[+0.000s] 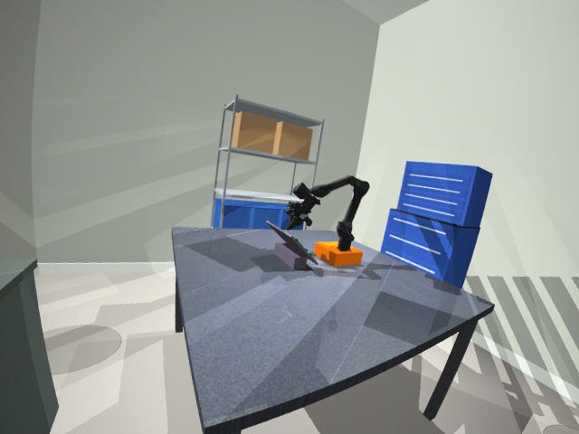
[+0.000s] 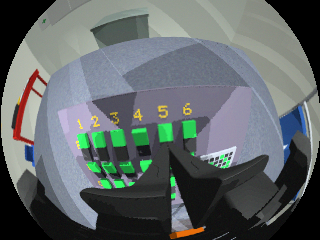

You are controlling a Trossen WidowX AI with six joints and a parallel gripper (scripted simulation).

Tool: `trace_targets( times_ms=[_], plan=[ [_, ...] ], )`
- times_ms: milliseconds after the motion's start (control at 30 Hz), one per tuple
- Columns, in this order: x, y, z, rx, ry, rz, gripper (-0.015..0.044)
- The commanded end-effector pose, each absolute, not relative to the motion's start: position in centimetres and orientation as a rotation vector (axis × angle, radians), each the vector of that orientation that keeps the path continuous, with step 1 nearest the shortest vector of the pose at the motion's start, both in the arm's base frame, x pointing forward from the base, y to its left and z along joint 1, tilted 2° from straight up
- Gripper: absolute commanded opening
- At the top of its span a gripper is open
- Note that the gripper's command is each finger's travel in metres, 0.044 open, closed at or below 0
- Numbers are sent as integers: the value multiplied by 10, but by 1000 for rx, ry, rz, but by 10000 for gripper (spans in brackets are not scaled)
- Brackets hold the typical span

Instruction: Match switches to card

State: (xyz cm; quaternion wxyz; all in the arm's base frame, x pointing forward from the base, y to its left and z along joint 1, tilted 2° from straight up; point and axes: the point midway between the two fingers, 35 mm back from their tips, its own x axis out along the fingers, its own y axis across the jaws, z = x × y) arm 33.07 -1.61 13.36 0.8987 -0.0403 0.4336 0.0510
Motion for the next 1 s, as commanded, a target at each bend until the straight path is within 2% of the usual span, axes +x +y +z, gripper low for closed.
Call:
trace_targets(
  times_ms=[0,167,400,967],
  plan=[
    [309,-19,167,-87,860,103,0],
    [301,-17,171,-86,858,103,0],
    [266,26,144,-82,860,105,0],
    [296,29,111,-84,884,104,0]
  ],
)
